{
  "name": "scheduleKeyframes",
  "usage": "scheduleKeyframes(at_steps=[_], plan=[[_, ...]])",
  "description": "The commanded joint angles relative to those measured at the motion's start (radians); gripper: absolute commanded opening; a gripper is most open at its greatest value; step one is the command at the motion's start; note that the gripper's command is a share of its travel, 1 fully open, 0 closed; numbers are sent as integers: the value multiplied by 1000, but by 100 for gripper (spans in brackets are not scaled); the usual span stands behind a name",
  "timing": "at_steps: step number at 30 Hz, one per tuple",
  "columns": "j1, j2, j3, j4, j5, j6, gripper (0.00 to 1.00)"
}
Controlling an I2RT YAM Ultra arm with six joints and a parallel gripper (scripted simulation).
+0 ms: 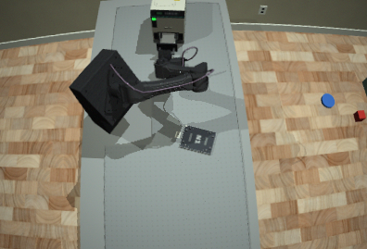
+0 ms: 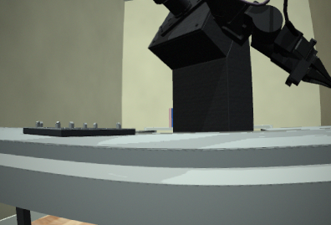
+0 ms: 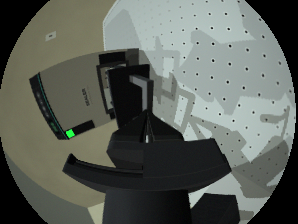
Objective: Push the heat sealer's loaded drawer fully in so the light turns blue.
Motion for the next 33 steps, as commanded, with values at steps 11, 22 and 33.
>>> scheduleKeyframes(at_steps=[11,22,33], plan=[[-3,3,16,-20,59,-2,0],[26,28,40,-27,68,14,0],[54,58,94,-50,89,33,0]])
